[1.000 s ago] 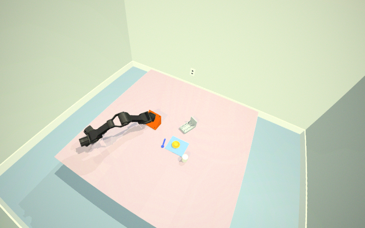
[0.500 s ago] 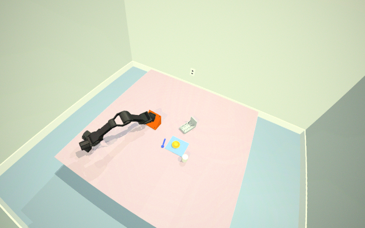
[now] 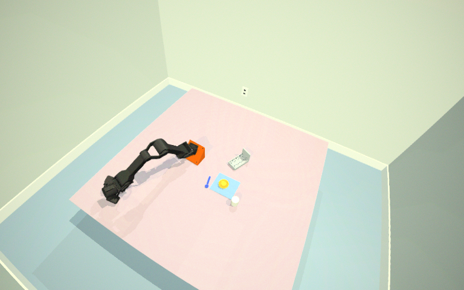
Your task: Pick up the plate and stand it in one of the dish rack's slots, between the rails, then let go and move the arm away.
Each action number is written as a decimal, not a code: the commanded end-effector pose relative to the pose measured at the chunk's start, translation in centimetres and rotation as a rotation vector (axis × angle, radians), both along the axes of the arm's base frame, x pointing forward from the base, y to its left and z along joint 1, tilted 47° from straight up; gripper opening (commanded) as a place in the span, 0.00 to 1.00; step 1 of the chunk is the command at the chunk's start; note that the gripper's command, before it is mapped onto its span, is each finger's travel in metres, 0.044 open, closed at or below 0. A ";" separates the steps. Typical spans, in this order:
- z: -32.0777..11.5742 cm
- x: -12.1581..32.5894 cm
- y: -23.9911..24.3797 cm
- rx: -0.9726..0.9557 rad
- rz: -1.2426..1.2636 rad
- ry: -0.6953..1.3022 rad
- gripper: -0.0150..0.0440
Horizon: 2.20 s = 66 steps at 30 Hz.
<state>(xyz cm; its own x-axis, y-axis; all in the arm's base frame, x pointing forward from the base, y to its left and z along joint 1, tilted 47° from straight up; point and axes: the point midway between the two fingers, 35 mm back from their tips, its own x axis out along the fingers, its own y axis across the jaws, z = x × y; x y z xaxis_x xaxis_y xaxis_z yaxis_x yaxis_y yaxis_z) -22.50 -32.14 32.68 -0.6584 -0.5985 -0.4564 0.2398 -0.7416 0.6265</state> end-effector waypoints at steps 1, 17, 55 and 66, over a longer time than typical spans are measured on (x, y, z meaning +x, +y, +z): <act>0.6 1.6 -1.0 -0.001 0.064 0.024 0.93; 3.1 10.5 -4.2 -0.055 0.328 0.112 0.93; 2.1 29.6 -3.9 -0.042 0.821 0.167 0.93; -0.4 35.5 -2.2 0.046 0.993 0.215 0.93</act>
<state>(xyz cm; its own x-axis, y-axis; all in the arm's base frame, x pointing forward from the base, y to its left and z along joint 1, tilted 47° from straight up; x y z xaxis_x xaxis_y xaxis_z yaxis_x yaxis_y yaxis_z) 11.57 -34.75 33.40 0.0285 -0.9179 -0.3958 0.8429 -0.1907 0.5031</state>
